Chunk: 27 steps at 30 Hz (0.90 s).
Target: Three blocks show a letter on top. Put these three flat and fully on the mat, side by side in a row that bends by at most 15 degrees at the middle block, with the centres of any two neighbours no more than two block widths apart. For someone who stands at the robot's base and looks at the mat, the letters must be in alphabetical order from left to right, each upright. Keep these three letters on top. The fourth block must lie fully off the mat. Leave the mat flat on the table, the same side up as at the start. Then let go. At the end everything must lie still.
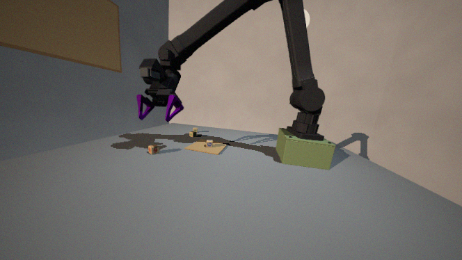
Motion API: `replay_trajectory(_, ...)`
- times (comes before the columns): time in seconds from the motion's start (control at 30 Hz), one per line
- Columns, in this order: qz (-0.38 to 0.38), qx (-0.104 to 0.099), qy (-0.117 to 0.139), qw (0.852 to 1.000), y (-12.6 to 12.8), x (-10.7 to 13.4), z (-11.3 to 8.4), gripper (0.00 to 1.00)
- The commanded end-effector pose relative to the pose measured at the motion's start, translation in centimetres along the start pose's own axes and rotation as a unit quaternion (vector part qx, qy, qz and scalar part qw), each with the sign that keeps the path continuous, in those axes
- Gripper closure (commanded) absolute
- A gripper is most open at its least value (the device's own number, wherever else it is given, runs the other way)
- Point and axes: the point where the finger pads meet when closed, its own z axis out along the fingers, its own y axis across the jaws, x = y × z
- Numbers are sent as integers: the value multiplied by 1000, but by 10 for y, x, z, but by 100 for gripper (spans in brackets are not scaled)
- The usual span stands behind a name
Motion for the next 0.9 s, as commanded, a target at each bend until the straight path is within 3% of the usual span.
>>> replay_trajectory(0.0,-21,56,-6,998,-37,-19,-56,0)
replay_trajectory(0.07,-20,54,-6,998,-37,-18,-53,0)
replay_trajectory(0.1,-22,37,-5,999,-33,-20,-35,0)
replay_trajectory(0.13,-20,35,-5,999,-33,-18,-33,0)
replay_trajectory(0.37,-22,37,-5,999,-33,-20,-36,0)
replay_trajectory(0.4,-13,45,-5,999,-37,-10,-44,0)
replay_trajectory(0.87,-19,40,-5,999,-35,-17,-39,0)
